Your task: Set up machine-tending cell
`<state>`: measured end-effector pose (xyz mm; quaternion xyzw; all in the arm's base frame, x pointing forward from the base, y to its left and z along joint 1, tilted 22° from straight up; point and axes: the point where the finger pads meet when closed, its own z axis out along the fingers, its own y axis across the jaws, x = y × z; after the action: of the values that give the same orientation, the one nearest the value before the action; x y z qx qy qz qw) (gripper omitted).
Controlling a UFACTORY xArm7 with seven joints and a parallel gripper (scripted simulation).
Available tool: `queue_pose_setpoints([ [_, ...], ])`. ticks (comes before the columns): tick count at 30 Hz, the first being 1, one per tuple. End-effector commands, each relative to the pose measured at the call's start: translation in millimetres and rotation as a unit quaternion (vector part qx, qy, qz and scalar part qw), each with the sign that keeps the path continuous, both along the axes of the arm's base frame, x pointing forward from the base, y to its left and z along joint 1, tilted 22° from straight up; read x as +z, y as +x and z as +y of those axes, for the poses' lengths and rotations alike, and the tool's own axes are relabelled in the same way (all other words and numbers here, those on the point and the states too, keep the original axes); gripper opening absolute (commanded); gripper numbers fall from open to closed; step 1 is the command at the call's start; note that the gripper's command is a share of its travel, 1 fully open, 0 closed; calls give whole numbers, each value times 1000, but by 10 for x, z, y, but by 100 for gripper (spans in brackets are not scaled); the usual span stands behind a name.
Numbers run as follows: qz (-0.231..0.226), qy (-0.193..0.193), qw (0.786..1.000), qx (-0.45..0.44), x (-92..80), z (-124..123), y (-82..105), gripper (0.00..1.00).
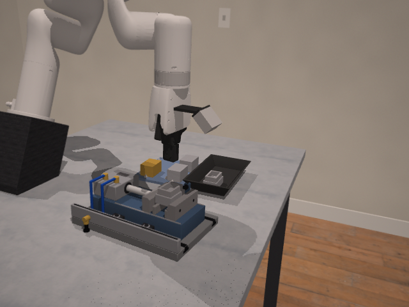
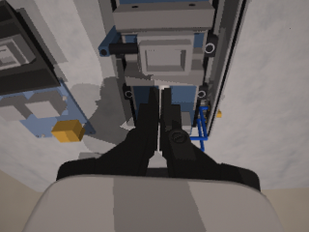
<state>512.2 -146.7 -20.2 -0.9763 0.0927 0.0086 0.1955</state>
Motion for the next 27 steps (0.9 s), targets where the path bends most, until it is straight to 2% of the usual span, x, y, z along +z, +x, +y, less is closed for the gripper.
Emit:
queue_pose_setpoints([
  [1,7,-1,1000,-22,13,-18,11,0],
  [8,69,3,984,-163,-9,-21,-5,0],
  [15,123,5,949,-290,-20,-25,-12,0],
  [17,123,5,949,-290,-20,-25,-12,0],
  [18,140,6,933,-331,-21,-27,-13,0],
  [21,159,7,912,-378,-22,-30,-13,0],
  [27,200,9,855,-478,-17,-36,-9,0],
])
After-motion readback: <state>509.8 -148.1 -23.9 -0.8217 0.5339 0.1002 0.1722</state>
